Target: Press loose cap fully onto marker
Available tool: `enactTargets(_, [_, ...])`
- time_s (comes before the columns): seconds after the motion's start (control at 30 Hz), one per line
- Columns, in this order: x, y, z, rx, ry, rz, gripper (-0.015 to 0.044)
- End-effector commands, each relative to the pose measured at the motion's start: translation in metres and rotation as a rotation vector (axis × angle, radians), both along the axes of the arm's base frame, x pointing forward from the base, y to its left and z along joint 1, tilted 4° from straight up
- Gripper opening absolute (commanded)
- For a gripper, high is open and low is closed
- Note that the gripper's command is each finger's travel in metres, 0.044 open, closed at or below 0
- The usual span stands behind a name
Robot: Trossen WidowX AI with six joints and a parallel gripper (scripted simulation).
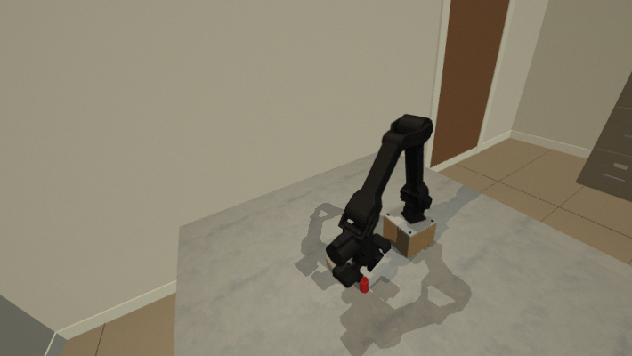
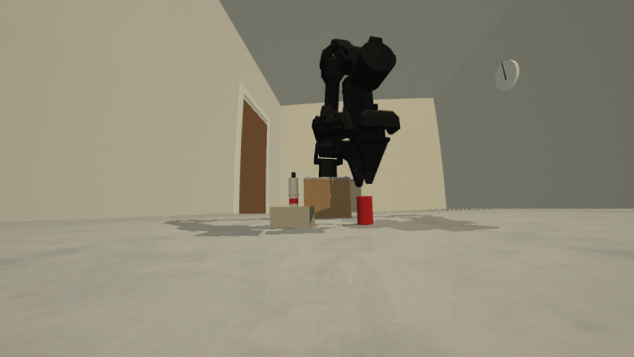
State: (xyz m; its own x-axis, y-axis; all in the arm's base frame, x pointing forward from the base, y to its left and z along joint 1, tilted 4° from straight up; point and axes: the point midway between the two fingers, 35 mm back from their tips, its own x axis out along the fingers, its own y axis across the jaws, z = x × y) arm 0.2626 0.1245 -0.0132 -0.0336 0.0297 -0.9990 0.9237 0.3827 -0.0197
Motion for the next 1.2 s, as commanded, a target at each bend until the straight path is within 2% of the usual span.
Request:
enactTargets(0.0, [-0.001, 0.000, -0.007, -0.006, 0.004, -0.002, 0.0239])
enactTargets(1.17, [-0.003, 0.001, -0.057, -0.006, 0.004, -0.002, 0.0239])
